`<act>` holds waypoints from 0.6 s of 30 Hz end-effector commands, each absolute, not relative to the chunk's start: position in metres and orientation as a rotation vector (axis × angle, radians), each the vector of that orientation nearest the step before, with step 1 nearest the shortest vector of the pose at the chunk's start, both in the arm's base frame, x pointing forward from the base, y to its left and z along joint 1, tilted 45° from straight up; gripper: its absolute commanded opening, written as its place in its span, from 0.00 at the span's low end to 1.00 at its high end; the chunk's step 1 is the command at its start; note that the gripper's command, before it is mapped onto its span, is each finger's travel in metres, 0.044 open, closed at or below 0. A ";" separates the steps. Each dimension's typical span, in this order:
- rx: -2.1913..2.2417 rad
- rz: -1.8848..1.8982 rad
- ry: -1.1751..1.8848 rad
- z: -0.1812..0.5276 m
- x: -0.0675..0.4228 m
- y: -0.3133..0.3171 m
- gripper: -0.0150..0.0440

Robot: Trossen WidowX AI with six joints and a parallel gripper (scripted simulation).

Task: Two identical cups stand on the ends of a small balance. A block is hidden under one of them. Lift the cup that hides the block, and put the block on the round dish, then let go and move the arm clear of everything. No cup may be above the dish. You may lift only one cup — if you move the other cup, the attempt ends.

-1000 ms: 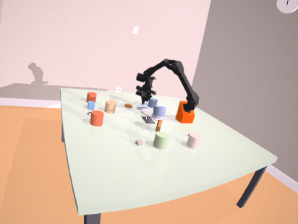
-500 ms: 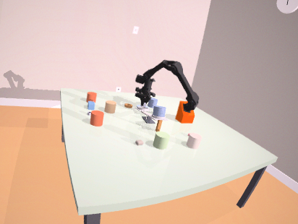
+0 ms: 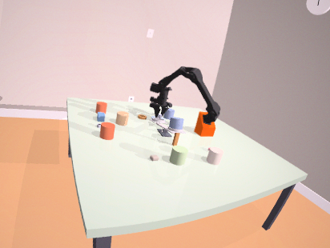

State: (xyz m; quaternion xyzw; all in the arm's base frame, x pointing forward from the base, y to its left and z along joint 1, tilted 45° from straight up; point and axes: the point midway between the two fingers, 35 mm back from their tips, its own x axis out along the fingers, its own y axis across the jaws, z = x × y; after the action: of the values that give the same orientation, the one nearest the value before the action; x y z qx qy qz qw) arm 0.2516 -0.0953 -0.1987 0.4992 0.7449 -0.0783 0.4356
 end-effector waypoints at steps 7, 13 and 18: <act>1.223 -0.186 1.791 -0.187 0.264 -0.116 1.00; 1.243 -0.196 1.841 -0.164 0.259 -0.131 1.00; 1.249 -0.198 1.856 -0.157 0.257 -0.135 1.00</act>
State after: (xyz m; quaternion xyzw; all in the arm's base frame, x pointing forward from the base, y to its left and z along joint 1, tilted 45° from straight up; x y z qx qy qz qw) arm 0.2561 -0.1294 -0.1647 0.5045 0.7435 -0.0792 0.4318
